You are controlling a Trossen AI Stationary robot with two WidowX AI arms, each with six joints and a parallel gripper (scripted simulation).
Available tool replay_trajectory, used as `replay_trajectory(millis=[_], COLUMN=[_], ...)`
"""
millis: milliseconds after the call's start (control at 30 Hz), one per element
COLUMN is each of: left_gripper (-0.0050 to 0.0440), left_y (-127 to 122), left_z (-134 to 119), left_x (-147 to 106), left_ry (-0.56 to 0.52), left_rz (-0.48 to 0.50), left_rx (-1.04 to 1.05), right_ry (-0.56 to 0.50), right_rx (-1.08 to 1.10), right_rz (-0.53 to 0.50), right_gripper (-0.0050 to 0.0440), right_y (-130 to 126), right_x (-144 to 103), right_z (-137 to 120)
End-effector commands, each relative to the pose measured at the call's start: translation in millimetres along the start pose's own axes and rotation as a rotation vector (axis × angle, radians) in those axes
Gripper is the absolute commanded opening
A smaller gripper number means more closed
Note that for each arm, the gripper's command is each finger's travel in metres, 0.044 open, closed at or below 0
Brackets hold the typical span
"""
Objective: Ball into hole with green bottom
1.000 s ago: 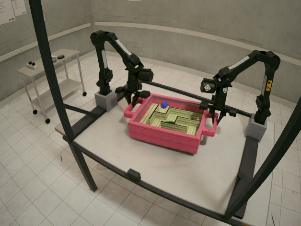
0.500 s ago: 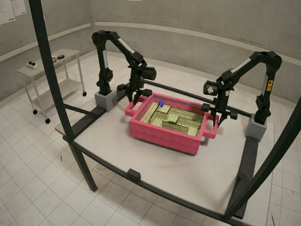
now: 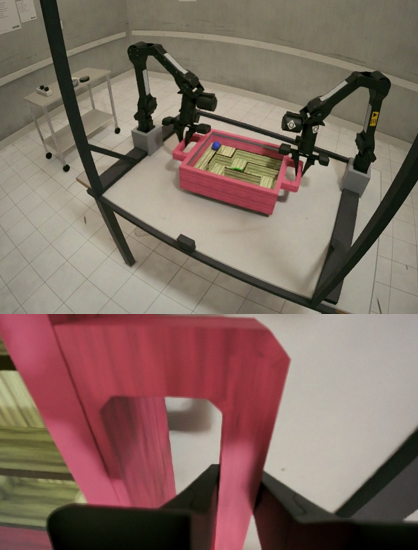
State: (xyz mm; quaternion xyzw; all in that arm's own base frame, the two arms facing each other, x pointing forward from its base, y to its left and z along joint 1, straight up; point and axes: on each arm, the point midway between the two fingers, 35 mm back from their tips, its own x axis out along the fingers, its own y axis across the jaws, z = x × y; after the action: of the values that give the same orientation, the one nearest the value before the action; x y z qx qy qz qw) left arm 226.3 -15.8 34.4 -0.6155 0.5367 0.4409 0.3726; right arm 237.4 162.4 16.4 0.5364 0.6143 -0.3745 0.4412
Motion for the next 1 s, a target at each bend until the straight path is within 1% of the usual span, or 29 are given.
replay_trajectory(millis=[0, 33, 100, 133, 200, 233, 267, 300, 333, 467, 500, 533, 567, 600, 633, 667, 767, 800, 967], left_gripper=[-0.005, -0.005, -0.005, -0.005, -0.005, -0.005, -0.005, -0.005, -0.005, -0.005, -0.005, -0.005, -0.005, -0.005, -0.005, -0.005, -0.005, -0.005, -0.005], left_y=[-9.3, -9.5, -10.3, -7.4, -7.4, -3.2, -9.0, -2.2, -0.8, 0.3, 1.0, 1.2, 1.8, 0.2, -2.7, 0.3, -3.1, -5.9, -8.9], left_z=[-6.2, -9.4, -12.0, -10.1, -10.1, -9.1, -12.1, -10.0, -9.8, -9.1, -5.7, -4.0, -2.7, -2.7, -3.7, -2.1, -4.1, -3.5, -3.4], left_x=[-14.5, -16.1, -17.8, -14.9, -14.9, -9.6, -14.9, -7.3, -4.5, 1.9, 3.1, 4.5, 6.2, 4.6, 0.5, 4.2, 1.4, -2.5, -12.1], left_ry=[0.026, -0.008, -0.023, -0.012, -0.012, -0.038, -0.047, -0.054, -0.06, -0.092, -0.051, -0.042, -0.033, -0.026, -0.018, -0.011, -0.019, 0.006, 0.043], left_rz=[-0.003, 0.001, 0.019, -0.004, -0.004, -0.006, -0.017, -0.014, -0.023, -0.057, -0.062, -0.069, -0.076, -0.077, -0.073, -0.072, -0.078, -0.052, -0.017], left_rx=[0.008, 0.004, -0.003, 0.007, 0.007, 0.005, 0.009, 0.008, 0.01, 0.02, 0.026, 0.028, 0.031, 0.031, 0.03, 0.03, 0.031, 0.023, 0.013], right_ry=[0.042, 0.011, -0.006, 0.008, 0.008, -0.015, -0.025, -0.03, -0.042, -0.072, -0.031, -0.022, -0.015, -0.006, -0.001, 0.011, 0.002, 0.02, 0.058], right_rx=[-0.02, -0.022, -0.025, -0.025, -0.025, -0.023, -0.024, -0.021, -0.013, -0.004, -0.002, -0.001, 0.003, 0.0, -0.002, -0.004, -0.004, -0.004, -0.016], right_rz=[0.052, 0.063, 0.072, 0.065, 0.065, 0.063, 0.068, 0.055, 0.029, 0.002, -0.005, -0.01, -0.023, -0.013, -0.009, -0.004, -0.001, 0.0, 0.039], right_gripper=[-0.005, -0.005, -0.005, -0.005, -0.005, -0.005, -0.005, -0.005, -0.005, -0.005, -0.005, -0.005, -0.005, -0.005, -0.005, -0.005, -0.005, -0.005, -0.005], right_y=[0.4, 1.4, -1.1, 4.2, 4.2, 7.5, 7.0, 8.1, 7.9, 10.0, 9.8, 11.2, 11.4, 11.2, 6.6, 11.0, 10.9, 2.5, 0.4], right_x=[-4.9, -4.2, 0.1, -6.5, -6.5, -10.8, -9.2, -12.4, -10.4, -17.0, -19.6, -21.5, -21.6, -23.2, -19.8, -23.9, -23.3, -14.2, -7.2], right_z=[-5.8, -8.0, -7.6, -10.7, -10.7, -13.9, -14.1, -16.2, -15.9, -19.8, -16.8, -16.7, -15.7, -15.5, -12.8, -15.3, -16.0, -8.8, -4.2])
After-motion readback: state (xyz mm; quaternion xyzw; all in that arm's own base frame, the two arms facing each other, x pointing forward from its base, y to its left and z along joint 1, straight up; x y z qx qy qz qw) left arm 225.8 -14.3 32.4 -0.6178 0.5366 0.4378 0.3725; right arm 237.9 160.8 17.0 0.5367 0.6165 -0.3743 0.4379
